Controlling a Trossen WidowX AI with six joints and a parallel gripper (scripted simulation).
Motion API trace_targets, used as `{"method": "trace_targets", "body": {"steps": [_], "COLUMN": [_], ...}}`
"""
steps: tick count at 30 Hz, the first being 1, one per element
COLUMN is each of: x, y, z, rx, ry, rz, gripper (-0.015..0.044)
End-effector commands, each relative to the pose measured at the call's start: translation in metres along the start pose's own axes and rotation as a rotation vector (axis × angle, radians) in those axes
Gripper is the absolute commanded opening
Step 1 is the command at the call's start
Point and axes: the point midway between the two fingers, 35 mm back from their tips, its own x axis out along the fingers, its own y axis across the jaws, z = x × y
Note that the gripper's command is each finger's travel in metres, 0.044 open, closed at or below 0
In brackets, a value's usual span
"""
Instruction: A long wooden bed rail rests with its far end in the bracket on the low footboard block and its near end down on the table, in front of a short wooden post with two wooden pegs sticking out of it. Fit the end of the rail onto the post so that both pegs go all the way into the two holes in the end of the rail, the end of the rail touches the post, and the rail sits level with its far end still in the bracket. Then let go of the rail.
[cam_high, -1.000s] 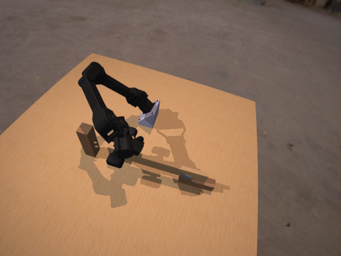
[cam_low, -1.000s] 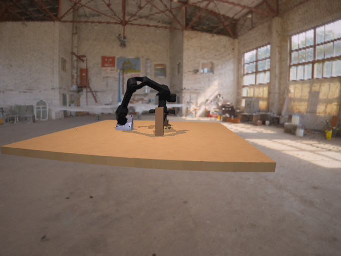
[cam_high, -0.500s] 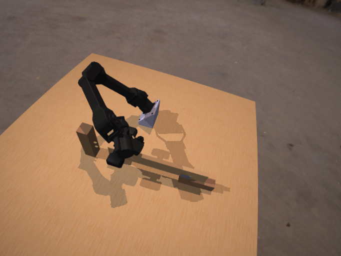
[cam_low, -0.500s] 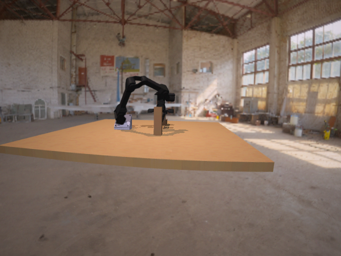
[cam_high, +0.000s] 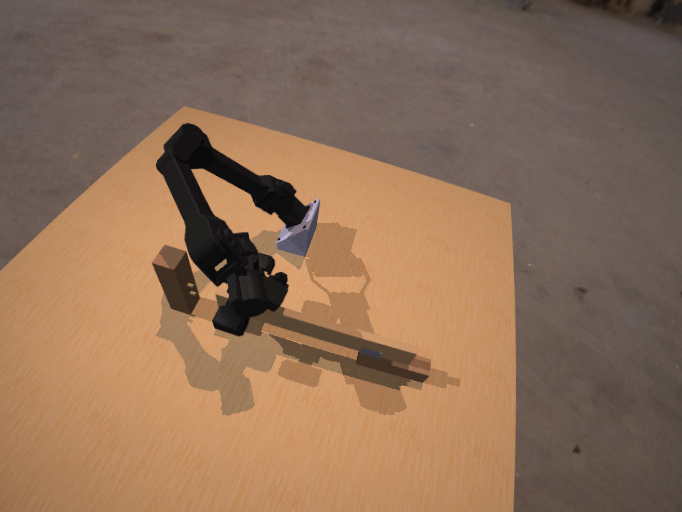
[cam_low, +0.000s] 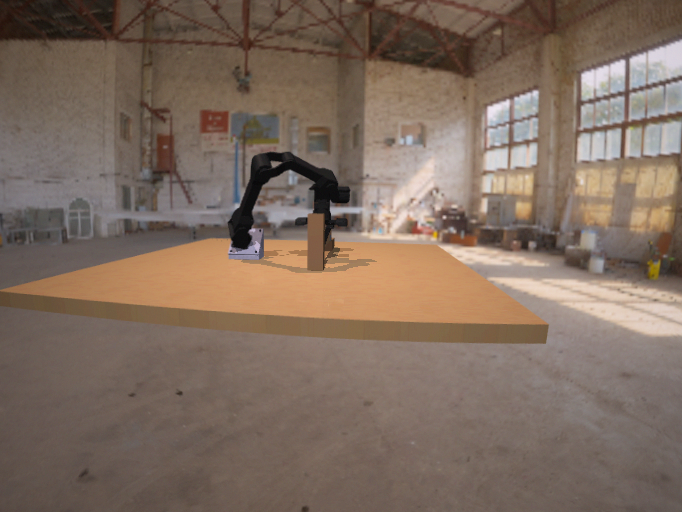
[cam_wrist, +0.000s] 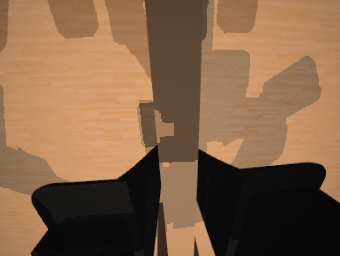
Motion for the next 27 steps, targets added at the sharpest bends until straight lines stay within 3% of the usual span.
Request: {"method": "trace_targets", "body": {"steps": [1, 27], "x": [-0.0005, -0.0024], "y": [0.0001, -0.0003], "z": [-0.0006, -0.0086], "rx": [-0.003, -0.003], "ry": [-0.004, -0.004], "rz": [-0.001, 0.000], "gripper": [0.0000, 0.0000]}}
